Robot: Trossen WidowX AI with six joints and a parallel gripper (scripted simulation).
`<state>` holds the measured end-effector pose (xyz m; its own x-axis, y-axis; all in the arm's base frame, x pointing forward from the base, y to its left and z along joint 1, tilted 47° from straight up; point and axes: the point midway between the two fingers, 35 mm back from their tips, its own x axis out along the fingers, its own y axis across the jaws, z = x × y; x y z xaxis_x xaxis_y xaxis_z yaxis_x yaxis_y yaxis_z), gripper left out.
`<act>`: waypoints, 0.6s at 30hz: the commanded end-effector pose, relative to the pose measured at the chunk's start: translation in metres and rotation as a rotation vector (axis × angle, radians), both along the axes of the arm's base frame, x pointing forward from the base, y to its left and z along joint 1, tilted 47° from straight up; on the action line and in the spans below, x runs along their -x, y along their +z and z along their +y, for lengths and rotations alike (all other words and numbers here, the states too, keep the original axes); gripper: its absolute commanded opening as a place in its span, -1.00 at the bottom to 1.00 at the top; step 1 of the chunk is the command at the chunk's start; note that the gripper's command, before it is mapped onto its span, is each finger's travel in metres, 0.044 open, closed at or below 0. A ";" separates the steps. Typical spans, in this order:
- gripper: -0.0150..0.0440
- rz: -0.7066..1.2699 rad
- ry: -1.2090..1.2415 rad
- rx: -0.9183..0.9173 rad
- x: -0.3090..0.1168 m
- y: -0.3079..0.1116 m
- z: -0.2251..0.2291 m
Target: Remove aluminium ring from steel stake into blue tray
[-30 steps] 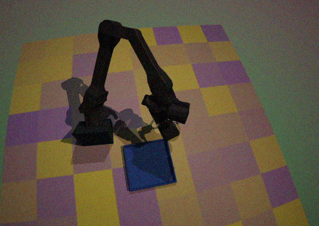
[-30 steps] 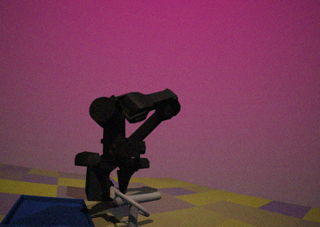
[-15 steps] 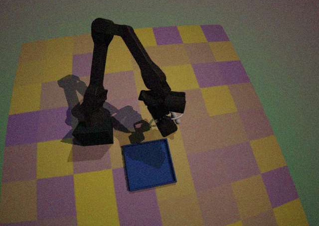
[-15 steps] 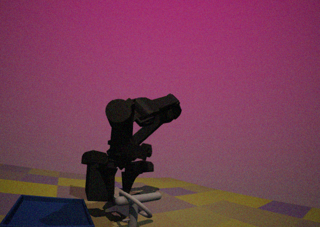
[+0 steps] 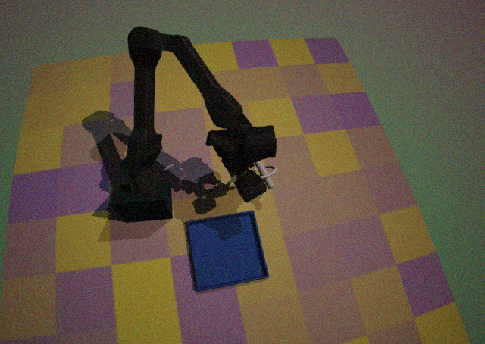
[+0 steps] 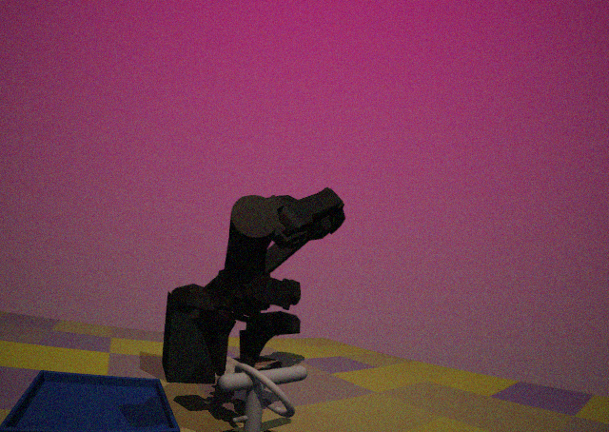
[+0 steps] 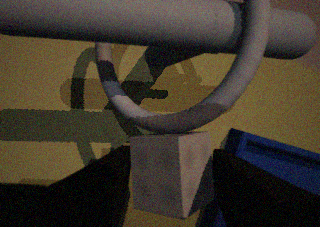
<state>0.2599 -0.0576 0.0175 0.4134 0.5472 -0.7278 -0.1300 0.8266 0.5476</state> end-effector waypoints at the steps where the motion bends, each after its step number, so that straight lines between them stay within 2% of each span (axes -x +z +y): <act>1: -0.49 -0.004 -0.008 0.039 0.001 0.005 0.004; 18: -0.49 -0.006 -0.034 0.121 0.002 0.012 0.016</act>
<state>0.2581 -0.0440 0.0267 0.4242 0.4630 -0.7783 -0.1094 0.8793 0.4635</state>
